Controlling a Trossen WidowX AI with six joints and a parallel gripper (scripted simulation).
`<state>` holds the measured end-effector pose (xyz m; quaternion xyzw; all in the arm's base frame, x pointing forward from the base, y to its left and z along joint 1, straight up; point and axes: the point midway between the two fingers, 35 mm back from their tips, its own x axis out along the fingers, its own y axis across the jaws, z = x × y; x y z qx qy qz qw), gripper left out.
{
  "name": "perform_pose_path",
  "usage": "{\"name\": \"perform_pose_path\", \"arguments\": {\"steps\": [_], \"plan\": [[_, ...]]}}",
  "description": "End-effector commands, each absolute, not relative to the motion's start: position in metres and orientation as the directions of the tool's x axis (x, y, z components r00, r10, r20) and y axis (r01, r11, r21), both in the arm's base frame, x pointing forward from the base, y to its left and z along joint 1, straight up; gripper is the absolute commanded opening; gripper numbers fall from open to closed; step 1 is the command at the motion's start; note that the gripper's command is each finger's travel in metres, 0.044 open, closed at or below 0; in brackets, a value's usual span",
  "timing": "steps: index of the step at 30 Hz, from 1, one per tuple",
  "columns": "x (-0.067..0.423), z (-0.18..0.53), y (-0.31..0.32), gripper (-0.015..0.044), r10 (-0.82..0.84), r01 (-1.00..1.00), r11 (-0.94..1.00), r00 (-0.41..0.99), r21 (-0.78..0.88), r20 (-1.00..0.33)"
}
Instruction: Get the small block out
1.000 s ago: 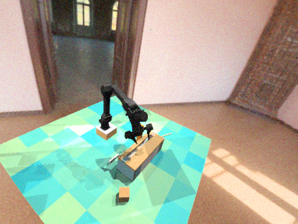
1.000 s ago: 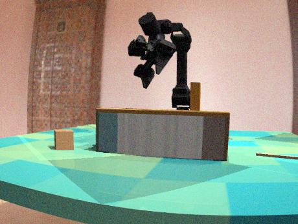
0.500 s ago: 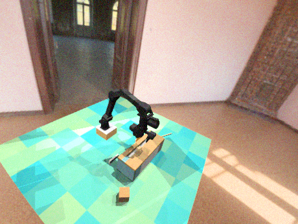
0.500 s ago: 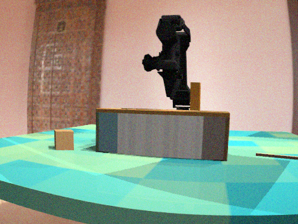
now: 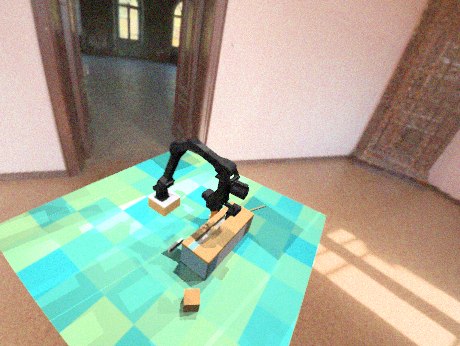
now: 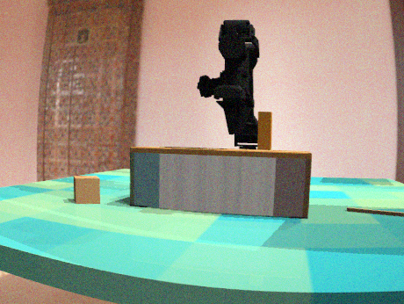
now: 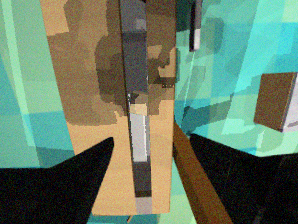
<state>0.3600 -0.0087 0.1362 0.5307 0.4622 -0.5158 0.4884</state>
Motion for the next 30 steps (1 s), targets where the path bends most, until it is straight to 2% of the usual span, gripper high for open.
{"name": "perform_pose_path", "arguments": {"steps": [1,30], "plan": [[0.362,0.135,-0.003,0.04,-0.017,0.995,-0.097,0.034,0.036,-0.999],[0.369,0.136,0.043,0.04,-0.012,0.995,-0.097,0.035,0.036,-0.999]]}}
